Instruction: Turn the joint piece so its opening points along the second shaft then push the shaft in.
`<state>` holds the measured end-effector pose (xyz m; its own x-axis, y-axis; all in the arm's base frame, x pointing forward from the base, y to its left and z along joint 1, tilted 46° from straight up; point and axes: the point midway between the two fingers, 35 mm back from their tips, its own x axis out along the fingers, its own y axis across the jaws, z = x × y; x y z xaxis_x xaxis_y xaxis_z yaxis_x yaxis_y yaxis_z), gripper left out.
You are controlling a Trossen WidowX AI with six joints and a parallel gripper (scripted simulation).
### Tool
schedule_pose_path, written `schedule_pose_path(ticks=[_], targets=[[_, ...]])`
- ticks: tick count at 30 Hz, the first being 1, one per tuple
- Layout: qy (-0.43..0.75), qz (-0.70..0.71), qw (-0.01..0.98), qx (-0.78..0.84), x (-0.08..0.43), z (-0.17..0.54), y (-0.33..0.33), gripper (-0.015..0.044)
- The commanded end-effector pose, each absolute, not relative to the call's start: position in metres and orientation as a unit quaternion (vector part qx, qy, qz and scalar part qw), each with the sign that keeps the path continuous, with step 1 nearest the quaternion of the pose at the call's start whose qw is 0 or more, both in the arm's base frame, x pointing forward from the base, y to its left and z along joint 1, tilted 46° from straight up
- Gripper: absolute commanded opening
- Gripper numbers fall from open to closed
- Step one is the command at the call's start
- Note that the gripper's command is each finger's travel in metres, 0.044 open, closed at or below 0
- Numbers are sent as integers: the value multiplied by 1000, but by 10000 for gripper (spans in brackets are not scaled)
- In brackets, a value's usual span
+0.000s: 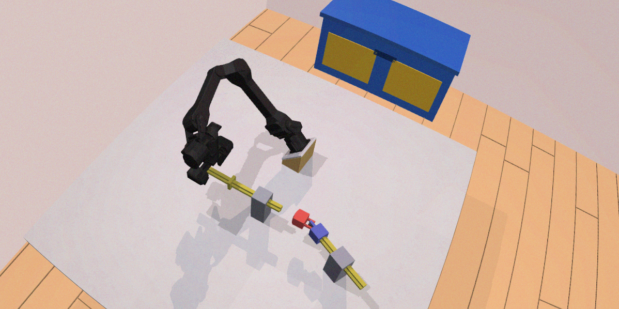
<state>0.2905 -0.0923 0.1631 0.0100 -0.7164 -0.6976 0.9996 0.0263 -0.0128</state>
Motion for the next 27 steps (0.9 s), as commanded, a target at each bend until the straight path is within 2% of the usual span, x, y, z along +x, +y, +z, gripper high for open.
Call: schedule_pose_path(ticks=[1,8,21,27], targets=[[274,-648,663,256,290,159,-97,440],[273,-649,663,256,290,153,-104,440],[273,-649,663,256,290,153,-104,102],[273,-649,663,256,290,153,-104,102]])
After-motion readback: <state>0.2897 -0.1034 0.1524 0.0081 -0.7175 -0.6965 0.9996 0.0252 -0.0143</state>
